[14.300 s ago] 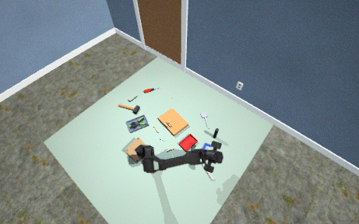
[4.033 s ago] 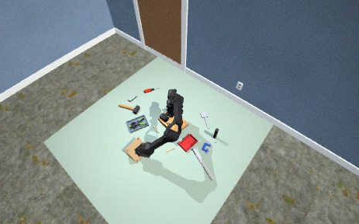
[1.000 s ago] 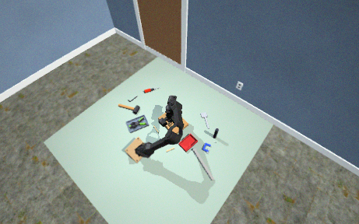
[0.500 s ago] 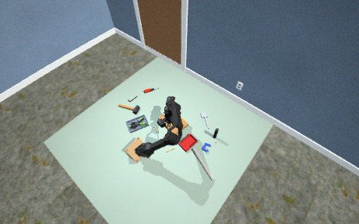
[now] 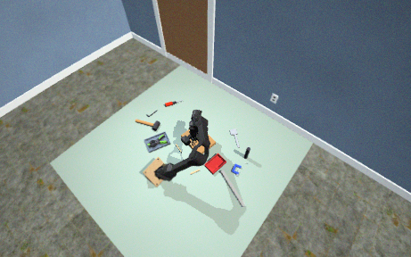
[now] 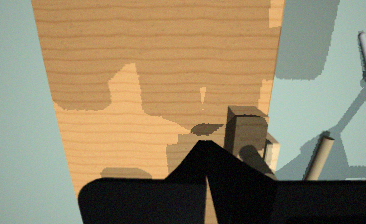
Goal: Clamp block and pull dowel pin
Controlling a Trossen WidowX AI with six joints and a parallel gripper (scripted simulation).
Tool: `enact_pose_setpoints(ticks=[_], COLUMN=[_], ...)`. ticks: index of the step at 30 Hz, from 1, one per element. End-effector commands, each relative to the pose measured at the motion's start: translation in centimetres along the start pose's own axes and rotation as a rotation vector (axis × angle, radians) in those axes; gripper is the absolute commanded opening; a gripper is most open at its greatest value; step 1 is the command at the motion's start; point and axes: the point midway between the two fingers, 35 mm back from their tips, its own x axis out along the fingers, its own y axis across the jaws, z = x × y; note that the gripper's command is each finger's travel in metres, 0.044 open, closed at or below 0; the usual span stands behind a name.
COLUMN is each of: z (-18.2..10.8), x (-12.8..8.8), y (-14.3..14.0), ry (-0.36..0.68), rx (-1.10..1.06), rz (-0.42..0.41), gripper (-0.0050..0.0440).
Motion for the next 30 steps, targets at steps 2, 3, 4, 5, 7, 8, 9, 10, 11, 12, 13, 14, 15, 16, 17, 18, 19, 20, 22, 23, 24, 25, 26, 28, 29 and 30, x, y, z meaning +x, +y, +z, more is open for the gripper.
enact_pose_setpoints(ticks=[2,3,4,5,7,8,9,10,11,12,13,14,15,16,17,18,19,20,22,23,24,25,26,28,29,30], z=[0.0,0.0,0.0,0.0,0.0,0.0,0.0,0.0,0.0,0.0,0.0,0.0,-0.1,-0.1,-0.1,-0.1,-0.1,-0.1,-0.1,-0.1,-0.1,-0.1,-0.1,-0.1,-0.1,-0.1], x=[0.0,0.0,0.0,0.0,0.0,0.0,0.0,-0.2,-0.4,-0.4,-0.4,-0.6,-0.9,-1.1,-1.3,-1.6,-1.8,-2.1,-2.6,-2.8,-3.1,-3.3,-3.6,-4.1,-4.1,-4.1], y=[0.0,0.0,0.0,0.0,0.0,0.0,0.0,0.0,0.0,0.0,0.0,0.1,0.1,0.1,0.1,0.1,0.1,0.1,0.2,0.2,0.2,0.2,0.2,0.1,0.1,0.1], ry=[0.0,0.0,0.0,0.0,0.0,0.0,0.0,0.0,0.0,0.0,0.0,0.0,0.0,0.0,0.0,0.0,0.0,0.0,0.0,0.0,0.0,0.0,0.0,-0.001,-0.001,-0.001], rx=[0.0,0.0,0.0,0.0,0.0,0.0,0.0,0.0,0.0,0.0,0.0,0.0,-0.001,-0.001,-0.001,-0.001,-0.001,-0.001,-0.001,-0.001,-0.002,-0.002,-0.002,-0.002,-0.002,-0.002], rz=[0.0,0.0,0.0,0.0,0.0,0.0,0.0,0.0,0.0,0.0,0.0,0.0,0.0,-0.001,-0.001,-0.001,-0.001,-0.001,-0.001,-0.002,-0.002,-0.002,-0.002,-0.002,-0.002,-0.002], gripper=[0.0,0.0,0.0,0.0,0.0,0.0,0.0,0.0,0.0,0.0,0.0,0.0,0.0,0.0,0.0,0.0,0.0,0.0,0.0,0.0,0.0,0.0,0.0,0.0,0.0,0.0])
